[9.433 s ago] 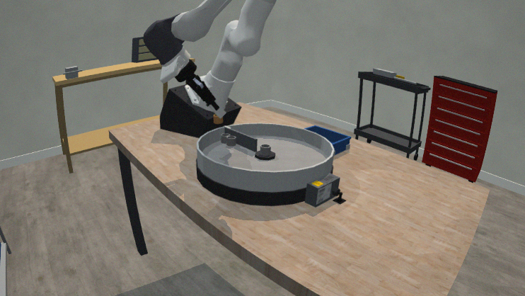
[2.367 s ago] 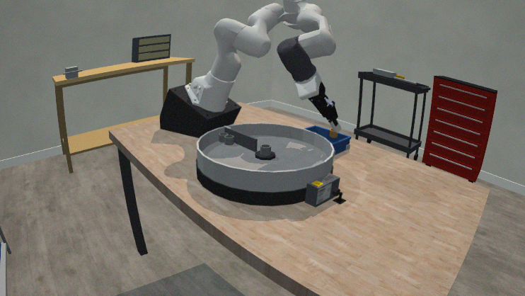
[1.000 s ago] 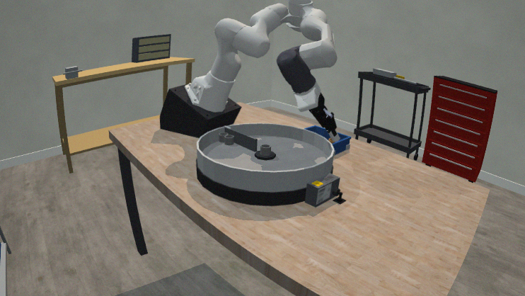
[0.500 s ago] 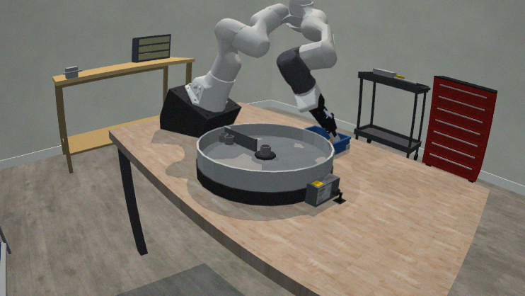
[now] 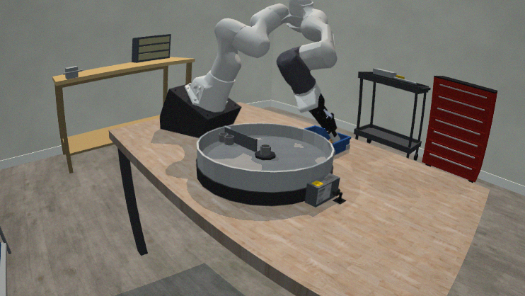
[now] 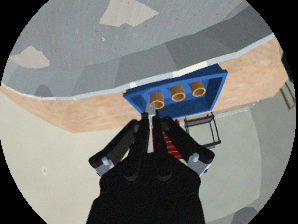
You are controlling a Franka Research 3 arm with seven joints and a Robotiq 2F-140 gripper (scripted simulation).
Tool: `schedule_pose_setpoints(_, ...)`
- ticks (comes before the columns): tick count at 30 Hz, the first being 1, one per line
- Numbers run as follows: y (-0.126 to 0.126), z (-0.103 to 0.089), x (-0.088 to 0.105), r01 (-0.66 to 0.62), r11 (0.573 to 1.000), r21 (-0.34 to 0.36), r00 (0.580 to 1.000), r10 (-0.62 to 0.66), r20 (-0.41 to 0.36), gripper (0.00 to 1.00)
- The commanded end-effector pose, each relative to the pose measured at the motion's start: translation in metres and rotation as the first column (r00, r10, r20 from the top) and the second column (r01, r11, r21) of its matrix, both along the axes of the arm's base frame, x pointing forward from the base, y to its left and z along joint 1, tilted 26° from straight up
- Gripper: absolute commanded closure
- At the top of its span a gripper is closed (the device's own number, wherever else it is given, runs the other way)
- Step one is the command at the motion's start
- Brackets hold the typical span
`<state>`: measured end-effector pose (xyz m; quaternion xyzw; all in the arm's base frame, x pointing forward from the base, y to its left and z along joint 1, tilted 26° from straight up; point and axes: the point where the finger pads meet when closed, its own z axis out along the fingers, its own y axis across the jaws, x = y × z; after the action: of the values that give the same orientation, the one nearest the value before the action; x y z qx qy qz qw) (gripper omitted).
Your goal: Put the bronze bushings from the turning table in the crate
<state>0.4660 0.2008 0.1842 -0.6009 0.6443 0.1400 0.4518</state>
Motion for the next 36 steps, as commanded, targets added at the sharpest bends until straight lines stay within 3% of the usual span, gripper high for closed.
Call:
schedule_pose_setpoints(1,0.0001,0.0004,0.0011,-0.001,1.0,-0.001,1.0,0.001,0.005,1.0)
schedule_pose_setpoints(36,0.0012,-0.0043,0.003,-0.001,1.0,-0.001,1.0,0.001,0.005,1.0)
